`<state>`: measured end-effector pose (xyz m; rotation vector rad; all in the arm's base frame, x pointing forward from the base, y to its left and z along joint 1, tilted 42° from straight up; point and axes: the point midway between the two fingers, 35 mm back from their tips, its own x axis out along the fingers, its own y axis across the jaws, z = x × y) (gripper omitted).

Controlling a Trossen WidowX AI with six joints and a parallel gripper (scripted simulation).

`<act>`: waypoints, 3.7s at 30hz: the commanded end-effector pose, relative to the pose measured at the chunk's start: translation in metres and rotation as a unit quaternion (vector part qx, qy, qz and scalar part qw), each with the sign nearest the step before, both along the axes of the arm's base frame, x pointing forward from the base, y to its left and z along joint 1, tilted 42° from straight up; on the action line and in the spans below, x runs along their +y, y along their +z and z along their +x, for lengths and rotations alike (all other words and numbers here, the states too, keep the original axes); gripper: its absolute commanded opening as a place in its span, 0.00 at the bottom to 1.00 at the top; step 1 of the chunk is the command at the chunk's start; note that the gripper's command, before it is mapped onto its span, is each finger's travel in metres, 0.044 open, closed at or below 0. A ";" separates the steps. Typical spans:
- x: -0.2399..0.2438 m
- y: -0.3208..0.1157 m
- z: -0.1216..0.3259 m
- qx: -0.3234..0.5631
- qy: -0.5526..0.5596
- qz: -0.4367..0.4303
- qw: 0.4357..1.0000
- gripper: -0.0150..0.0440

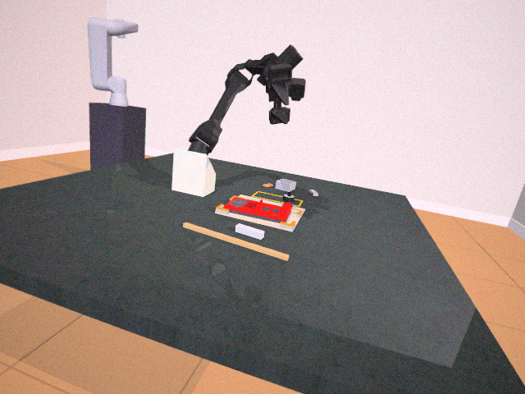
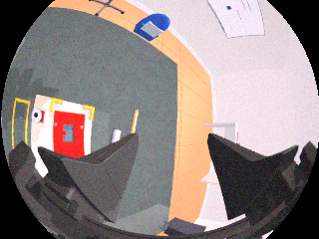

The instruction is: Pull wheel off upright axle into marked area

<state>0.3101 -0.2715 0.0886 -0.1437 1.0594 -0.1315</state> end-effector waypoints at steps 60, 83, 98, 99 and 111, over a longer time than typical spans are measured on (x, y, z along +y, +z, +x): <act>0.301 -0.092 0.056 0.211 0.062 0.437 0.872 0.54; 0.297 -0.088 0.056 0.211 0.061 0.437 0.872 0.25; 0.293 -0.084 0.056 0.210 0.061 0.437 0.872 0.25; 0.293 -0.084 0.056 0.210 0.061 0.437 0.872 0.25; 0.291 -0.081 0.055 0.210 0.060 0.438 0.872 0.25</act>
